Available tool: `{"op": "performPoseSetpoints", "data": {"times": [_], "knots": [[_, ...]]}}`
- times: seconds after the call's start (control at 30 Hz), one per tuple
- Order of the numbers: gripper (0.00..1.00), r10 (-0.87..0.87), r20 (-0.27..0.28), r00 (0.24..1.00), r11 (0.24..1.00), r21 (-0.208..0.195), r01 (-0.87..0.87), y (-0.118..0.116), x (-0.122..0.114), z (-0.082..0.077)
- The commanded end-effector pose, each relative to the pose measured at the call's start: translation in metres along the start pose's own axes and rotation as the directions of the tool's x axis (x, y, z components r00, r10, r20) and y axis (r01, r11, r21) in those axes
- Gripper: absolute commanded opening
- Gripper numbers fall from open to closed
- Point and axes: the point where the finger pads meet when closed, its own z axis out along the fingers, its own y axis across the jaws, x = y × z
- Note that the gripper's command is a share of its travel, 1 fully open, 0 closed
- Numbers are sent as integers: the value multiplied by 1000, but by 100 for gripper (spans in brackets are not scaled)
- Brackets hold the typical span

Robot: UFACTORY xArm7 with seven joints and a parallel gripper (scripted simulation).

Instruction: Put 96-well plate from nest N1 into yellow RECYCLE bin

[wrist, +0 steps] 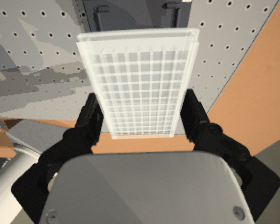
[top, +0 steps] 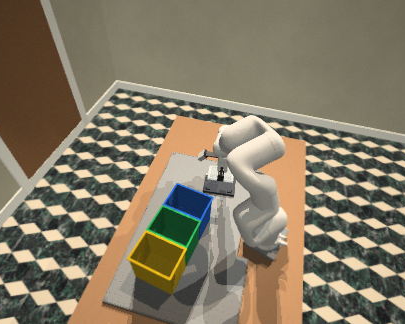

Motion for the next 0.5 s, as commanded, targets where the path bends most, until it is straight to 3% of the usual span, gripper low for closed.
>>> {"op": "performPoseSetpoints", "data": {"times": [0.0, 0.47], "knots": [[0, 0, -2, 1000, 1000, -4, 0, 1, 1, -11], [0, 0, -2, 1000, 1000, -4, 0, 1, 1, -31]]}}
